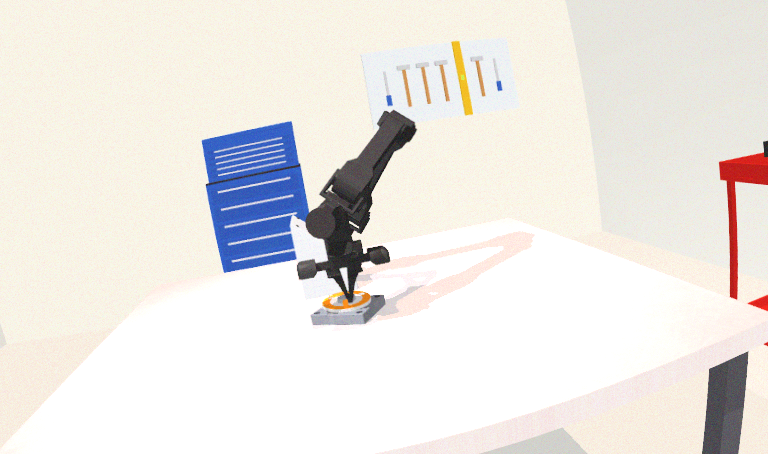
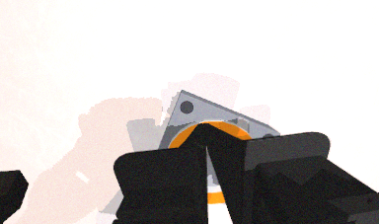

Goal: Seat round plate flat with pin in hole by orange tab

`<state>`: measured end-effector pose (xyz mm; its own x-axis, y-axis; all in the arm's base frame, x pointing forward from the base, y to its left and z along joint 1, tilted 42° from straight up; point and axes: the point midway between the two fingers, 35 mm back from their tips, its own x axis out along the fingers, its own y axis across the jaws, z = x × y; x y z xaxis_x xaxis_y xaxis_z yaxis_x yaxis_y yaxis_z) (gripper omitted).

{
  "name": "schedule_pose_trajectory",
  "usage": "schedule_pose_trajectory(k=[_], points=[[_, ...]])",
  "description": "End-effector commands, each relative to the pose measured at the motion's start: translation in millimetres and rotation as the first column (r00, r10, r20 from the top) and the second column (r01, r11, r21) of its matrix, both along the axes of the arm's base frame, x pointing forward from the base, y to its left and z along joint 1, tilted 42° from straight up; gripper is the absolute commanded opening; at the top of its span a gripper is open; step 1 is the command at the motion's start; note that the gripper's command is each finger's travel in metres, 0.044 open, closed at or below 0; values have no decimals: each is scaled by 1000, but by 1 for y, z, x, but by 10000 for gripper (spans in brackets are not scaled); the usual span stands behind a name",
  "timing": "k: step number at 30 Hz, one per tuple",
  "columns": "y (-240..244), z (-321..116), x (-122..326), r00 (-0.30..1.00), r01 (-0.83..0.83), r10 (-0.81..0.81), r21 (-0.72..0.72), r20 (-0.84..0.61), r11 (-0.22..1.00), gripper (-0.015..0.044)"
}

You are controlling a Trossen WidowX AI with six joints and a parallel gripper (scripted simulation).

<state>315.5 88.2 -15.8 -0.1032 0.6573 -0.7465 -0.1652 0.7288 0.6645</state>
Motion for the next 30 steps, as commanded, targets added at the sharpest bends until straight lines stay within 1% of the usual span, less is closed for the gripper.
schedule_pose_trajectory(k=[1, 30], points=[[-3, -6, 0, 1000, -5, 5, -6, -6, 1000, 0], [-23, -22, -4, 1000, -5, 5, -7, -6, 1000, 0]])
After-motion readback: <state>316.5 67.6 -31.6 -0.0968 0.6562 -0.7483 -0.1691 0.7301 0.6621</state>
